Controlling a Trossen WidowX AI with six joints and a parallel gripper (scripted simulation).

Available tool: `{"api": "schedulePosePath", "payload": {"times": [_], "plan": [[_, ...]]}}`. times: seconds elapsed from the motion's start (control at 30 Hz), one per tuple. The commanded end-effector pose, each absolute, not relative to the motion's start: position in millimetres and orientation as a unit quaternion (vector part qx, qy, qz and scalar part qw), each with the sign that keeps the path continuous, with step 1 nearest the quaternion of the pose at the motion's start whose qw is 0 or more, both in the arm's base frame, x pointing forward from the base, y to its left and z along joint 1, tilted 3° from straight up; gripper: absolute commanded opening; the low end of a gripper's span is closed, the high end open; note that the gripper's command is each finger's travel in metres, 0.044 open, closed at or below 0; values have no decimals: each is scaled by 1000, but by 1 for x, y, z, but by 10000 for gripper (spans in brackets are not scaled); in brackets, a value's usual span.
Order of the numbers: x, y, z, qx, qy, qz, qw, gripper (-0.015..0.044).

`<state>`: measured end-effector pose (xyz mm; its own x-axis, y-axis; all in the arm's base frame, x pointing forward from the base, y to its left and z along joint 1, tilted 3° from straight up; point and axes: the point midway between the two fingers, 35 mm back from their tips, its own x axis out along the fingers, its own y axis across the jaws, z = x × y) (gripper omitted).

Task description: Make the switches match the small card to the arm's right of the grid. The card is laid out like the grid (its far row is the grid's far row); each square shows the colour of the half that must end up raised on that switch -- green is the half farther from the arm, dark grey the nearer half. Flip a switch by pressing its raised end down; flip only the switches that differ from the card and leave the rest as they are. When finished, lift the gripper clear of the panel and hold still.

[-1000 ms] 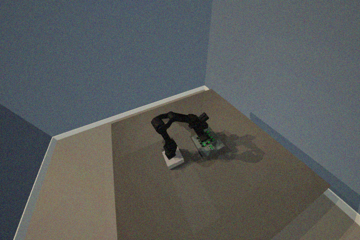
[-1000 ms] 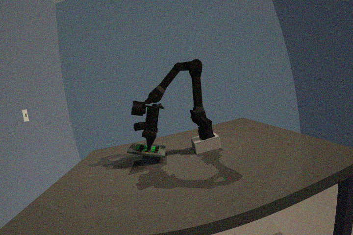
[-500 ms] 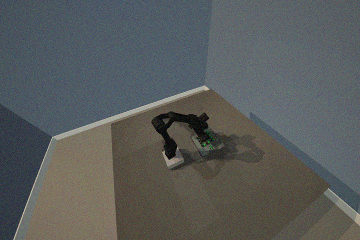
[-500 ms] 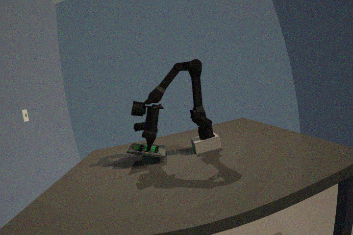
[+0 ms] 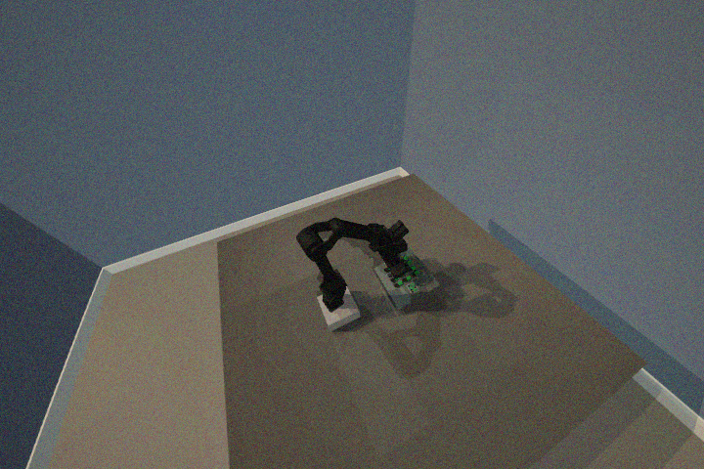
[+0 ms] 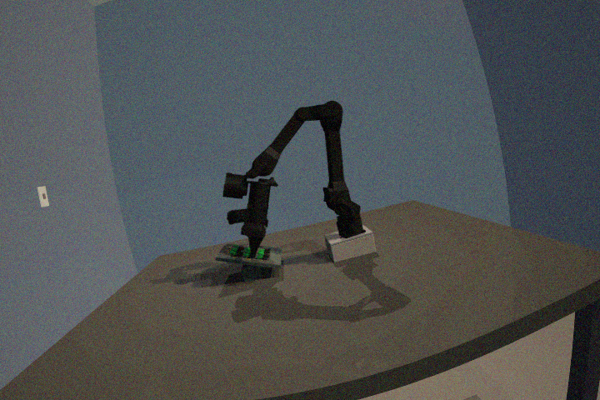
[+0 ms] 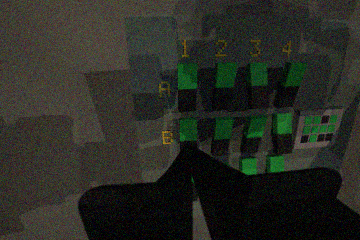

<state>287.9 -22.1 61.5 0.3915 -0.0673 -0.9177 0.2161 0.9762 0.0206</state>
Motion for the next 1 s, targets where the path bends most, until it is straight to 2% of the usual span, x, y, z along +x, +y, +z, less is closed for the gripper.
{"api": "schedulePosePath", "payload": {"times": [0.0,0.1,0.3,0.47,0.73,0.97], "plan": [[289,-22,61,67,544,-85,832,0],[288,-22,64,68,545,-85,831,0],[266,-18,121,68,555,-84,824,0],[265,-25,121,68,556,-85,824,0],[248,-98,120,65,556,-87,824,0],[260,-102,87,64,545,-88,831,0]]}}
